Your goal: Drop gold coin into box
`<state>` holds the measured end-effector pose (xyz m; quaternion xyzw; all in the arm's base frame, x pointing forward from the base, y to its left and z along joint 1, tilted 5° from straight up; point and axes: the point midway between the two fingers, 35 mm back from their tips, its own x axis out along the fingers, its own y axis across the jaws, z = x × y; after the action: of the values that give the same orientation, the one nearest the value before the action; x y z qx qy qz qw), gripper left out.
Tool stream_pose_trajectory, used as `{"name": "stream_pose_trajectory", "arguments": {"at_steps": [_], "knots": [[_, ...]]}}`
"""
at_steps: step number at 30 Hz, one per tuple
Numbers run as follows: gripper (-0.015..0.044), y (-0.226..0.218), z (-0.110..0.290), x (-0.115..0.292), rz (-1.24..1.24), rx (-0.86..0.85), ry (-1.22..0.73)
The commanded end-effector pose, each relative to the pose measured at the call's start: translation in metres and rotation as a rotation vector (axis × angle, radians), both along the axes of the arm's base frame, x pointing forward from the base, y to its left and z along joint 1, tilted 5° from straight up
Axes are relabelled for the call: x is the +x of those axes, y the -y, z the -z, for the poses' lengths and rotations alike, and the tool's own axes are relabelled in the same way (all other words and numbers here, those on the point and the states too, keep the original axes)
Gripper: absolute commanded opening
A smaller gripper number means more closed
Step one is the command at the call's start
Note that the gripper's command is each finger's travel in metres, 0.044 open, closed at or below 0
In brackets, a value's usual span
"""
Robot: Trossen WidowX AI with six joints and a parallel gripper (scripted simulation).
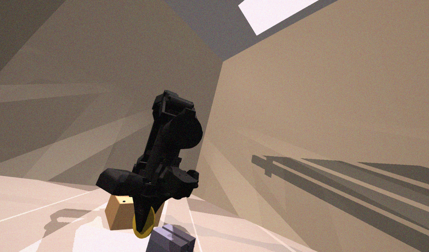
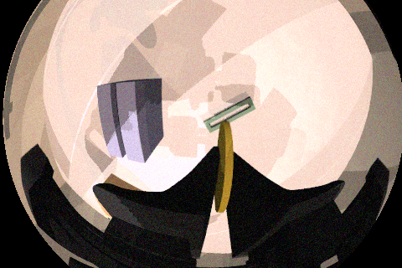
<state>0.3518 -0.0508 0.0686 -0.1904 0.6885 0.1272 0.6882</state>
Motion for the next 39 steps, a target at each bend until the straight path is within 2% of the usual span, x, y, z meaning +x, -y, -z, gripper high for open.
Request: {"name": "stream_pose_trajectory", "arguments": {"at_steps": [1,39], "knots": [[0.0,-0.01,0.001,-0.003,0.0,0.003,0.0],[0.0,-0.098,0.01,-0.047,0.0,0.009,-0.004]]}}
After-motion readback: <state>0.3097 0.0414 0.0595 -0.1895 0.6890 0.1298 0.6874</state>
